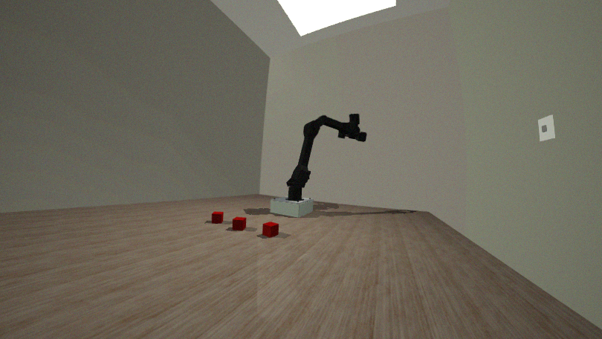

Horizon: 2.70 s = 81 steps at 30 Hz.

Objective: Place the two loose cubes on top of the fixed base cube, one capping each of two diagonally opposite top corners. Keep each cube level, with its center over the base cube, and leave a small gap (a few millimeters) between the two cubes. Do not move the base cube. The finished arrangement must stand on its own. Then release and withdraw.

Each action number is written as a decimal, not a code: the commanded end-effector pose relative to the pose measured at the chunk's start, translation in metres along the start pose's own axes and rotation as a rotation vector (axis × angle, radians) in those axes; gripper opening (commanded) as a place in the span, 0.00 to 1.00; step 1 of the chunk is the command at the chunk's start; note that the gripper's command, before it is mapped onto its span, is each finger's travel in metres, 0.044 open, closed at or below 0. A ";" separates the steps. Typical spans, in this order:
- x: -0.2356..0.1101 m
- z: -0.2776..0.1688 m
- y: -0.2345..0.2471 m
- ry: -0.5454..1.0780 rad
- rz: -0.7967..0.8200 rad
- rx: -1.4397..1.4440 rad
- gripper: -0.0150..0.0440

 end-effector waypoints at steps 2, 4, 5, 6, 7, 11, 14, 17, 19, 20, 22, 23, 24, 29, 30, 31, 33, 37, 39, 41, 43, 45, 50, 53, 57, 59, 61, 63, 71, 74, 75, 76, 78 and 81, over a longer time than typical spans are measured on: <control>-0.007 0.001 -0.004 0.001 -0.015 -0.001 0.84; -0.026 0.003 -0.013 0.002 -0.057 -0.004 0.75; -0.036 0.003 -0.019 0.003 -0.088 0.007 0.71; -0.045 0.002 -0.028 0.005 -0.127 0.029 0.70; -0.055 0.001 -0.036 0.006 -0.166 0.052 0.70; -0.095 -0.004 -0.066 0.004 -0.323 0.145 0.70; -0.128 -0.008 -0.085 -0.004 -0.440 0.216 0.70; -0.163 -0.013 -0.101 -0.018 -0.556 0.288 0.70; -0.187 -0.017 -0.110 -0.029 -0.633 0.337 0.70; -0.199 -0.019 -0.114 -0.036 -0.671 0.361 0.70; -0.223 -0.023 -0.120 -0.051 -0.747 0.410 0.70; -0.236 -0.026 -0.123 -0.060 -0.785 0.435 0.70; -0.248 -0.028 -0.125 -0.069 -0.823 0.460 0.70; -0.311 -0.041 -0.130 -0.123 -1.008 0.585 0.70; -0.323 -0.043 -0.130 -0.135 -1.045 0.610 0.70; -0.336 -0.046 -0.130 -0.149 -1.081 0.636 0.70; -0.361 -0.052 -0.127 -0.177 -1.153 0.687 0.70; -0.409 -0.065 -0.118 -0.239 -1.294 0.789 0.70; -0.433 -0.071 -0.111 -0.274 -1.363 0.841 0.70; -0.455 -0.078 -0.103 -0.312 -1.431 0.893 0.70; -0.477 -0.085 -0.093 -0.351 -1.497 0.945 0.70; -0.499 -0.093 -0.082 -0.393 -1.562 0.997 0.70; -0.547 -0.112 -0.049 -0.508 -1.718 1.128 0.70; -0.573 -0.124 -0.025 -0.584 -1.806 1.208 0.70; -0.603 -0.140 0.009 -0.694 -1.916 1.314 0.70; -0.616 -0.149 0.027 -0.753 -1.968 1.367 0.70; -0.628 -0.157 0.046 -0.814 -2.017 1.421 0.70; -0.638 -0.165 0.066 -0.878 -2.064 1.475 0.70; -0.664 -0.198 0.148 -1.158 -2.221 1.692 0.70; -0.668 -0.211 0.180 -1.274 -2.265 1.774 0.70; -0.668 -0.215 0.190 -1.314 -2.278 1.802 0.70; -0.668 -0.219 0.200 -1.354 -2.289 1.830 0.70; -0.668 -0.226 0.221 -1.437 -2.309 1.885 0.70; -0.664 -0.238 0.251 -1.567 -2.329 1.968 0.70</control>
Point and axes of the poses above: the point midway between the two fingers, 35 mm back from their tips, its own x axis out along the fingers, its own y axis across the jaws, z = x × y, the point moved 8 cm from there along -x, back along the fingers, and after that the axes turned 3 degrees about x, right-handed, at the moved point
